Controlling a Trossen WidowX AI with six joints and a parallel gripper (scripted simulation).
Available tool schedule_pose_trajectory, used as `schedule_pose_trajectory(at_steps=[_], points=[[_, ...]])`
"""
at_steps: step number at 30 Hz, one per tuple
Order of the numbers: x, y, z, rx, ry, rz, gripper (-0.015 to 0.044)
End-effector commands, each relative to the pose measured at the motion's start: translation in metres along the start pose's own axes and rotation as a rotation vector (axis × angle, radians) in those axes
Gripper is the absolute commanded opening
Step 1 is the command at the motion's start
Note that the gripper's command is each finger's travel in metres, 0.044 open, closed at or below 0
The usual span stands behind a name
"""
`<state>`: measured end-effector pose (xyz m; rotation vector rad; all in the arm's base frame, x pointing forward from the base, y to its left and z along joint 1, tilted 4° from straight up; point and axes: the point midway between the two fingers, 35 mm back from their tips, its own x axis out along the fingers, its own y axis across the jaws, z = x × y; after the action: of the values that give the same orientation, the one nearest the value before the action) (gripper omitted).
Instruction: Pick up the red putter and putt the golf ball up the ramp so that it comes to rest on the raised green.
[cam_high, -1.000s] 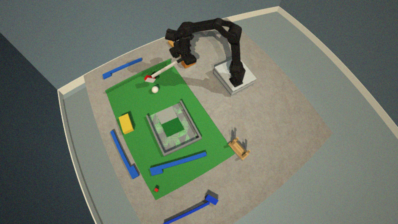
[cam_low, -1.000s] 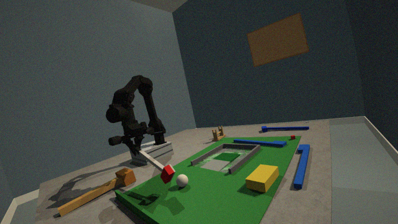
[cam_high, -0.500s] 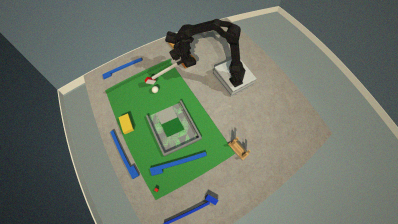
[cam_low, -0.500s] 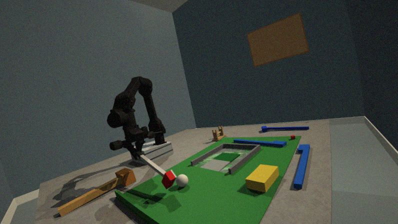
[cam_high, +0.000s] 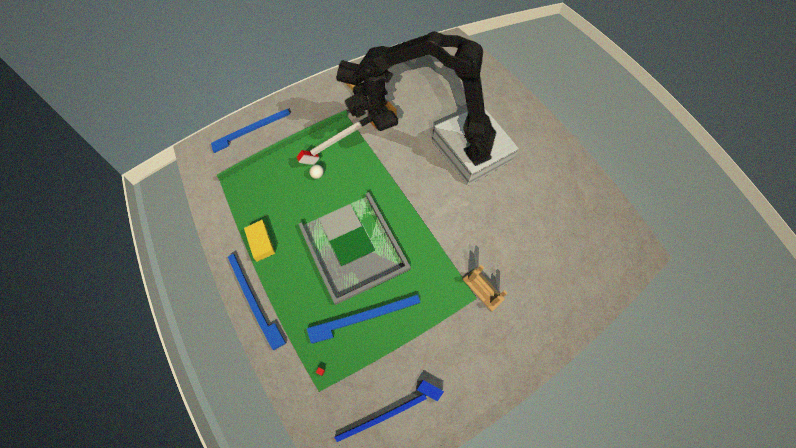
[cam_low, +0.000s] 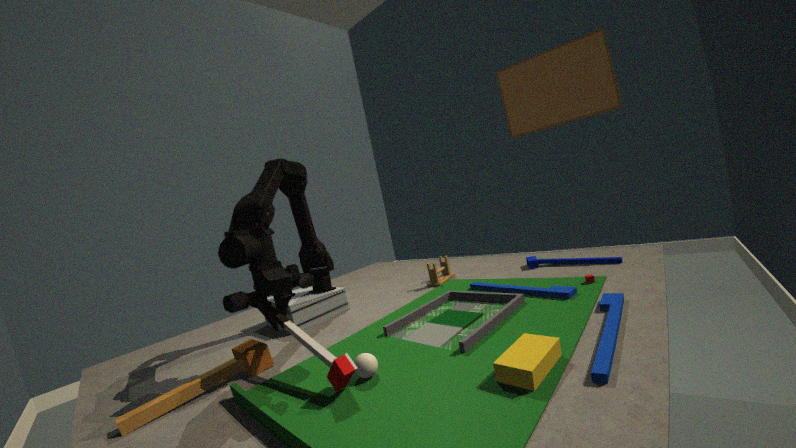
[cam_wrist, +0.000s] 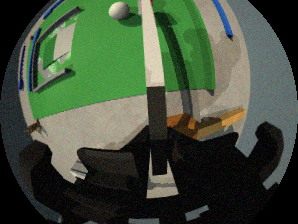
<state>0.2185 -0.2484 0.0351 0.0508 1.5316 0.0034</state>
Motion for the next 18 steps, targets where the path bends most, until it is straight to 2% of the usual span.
schedule_pose_trajectory(at_steps=[1,18], points=[[-0.001,0.000,0.000,0.000,-0.001,-0.001,0.0000],[0.002,-0.030,0.000,0.003,-0.001,-0.002,0.0000]])
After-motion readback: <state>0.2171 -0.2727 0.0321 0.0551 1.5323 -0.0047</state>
